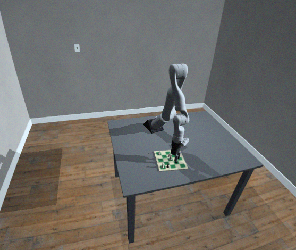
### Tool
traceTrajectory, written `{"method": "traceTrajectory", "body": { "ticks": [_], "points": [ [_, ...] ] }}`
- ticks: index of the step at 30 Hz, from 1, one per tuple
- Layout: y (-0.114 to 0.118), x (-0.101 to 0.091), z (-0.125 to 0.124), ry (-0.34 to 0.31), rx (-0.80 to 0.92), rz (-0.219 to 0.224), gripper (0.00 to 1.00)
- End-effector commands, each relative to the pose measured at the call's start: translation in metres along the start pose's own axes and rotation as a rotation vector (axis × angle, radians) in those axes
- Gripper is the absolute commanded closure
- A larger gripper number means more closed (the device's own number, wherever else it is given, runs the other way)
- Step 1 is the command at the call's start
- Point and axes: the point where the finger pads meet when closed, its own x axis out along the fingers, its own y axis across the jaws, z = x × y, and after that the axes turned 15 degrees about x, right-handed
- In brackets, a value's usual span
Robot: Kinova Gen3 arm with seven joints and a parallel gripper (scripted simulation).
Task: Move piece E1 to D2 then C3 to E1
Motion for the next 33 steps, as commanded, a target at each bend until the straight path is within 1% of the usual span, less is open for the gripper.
{"method": "traceTrajectory", "body": {
  "ticks": [1, 8, 10, 14, 18, 23, 29, 30, 33],
  "points": [
    [0.005, -0.014, -0.004, 0.019, 0.011, 0.008, 0.32],
    [0.004, -0.043, -0.003, 0.019, 0.011, 0.008, 0.32],
    [0.004, -0.043, -0.003, 0.019, 0.011, 0.008, 0.32],
    [0.004, -0.057, -0.003, 0.019, 0.011, 0.008, 0.32],
    [0.004, -0.068, -0.003, 0.019, 0.011, 0.008, 0.32],
    [0.004, -0.075, -0.003, 0.019, 0.011, 0.008, 0.32],
    [0.004, -0.076, -0.003, 0.019, 0.011, 0.008, 0.32],
    [0.004, -0.076, -0.003, 0.019, 0.011, 0.008, 0.0],
    [0.004, -0.076, -0.003, 0.019, 0.011, 0.008, 0.0]
  ]
}}
